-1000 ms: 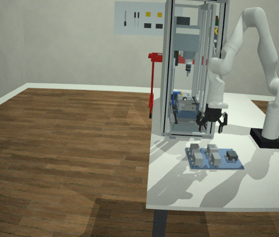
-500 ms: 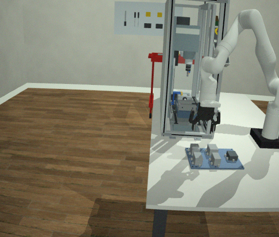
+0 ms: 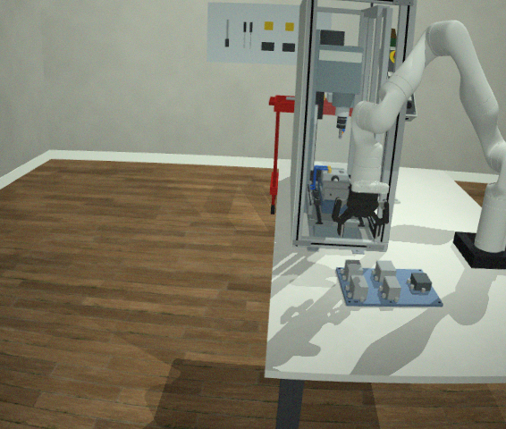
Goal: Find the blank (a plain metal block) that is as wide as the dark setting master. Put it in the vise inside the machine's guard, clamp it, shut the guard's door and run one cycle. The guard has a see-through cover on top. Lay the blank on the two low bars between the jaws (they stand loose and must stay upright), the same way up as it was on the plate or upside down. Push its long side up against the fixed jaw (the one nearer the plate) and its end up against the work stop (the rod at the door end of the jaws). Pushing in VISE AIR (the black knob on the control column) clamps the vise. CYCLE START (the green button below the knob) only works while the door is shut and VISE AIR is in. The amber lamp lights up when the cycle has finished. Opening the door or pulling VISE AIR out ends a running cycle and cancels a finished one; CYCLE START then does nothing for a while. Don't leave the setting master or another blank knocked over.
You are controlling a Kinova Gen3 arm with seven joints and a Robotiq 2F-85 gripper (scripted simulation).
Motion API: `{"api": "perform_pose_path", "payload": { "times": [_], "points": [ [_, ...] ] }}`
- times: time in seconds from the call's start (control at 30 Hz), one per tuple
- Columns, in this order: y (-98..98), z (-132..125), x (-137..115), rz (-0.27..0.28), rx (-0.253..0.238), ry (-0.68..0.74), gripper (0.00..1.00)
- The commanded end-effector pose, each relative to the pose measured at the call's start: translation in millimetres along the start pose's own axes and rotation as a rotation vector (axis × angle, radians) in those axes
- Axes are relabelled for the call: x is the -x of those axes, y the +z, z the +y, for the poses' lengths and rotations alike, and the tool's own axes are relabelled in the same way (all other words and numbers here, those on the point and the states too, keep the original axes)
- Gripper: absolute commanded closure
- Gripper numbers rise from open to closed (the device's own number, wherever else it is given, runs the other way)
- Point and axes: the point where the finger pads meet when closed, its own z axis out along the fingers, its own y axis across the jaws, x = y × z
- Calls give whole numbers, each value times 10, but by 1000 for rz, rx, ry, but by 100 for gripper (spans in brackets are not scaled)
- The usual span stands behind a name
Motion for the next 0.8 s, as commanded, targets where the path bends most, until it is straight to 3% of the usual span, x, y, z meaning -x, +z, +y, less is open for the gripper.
{"api": "perform_pose_path", "payload": {
  "times": [0.0, 0.07, 0.47, 0.63, 0.77],
  "points": [
    [151, 4, 1, 0, 2, 0, 0],
    [271, 5, 1, 0, 2, 0, 0],
    [271, 5, 1, 0, 2, 0, 0],
    [570, 5, 2, 0, 2, 0, 0],
    [570, 5, 2, 0, 2, 0, 0]
  ]
}}
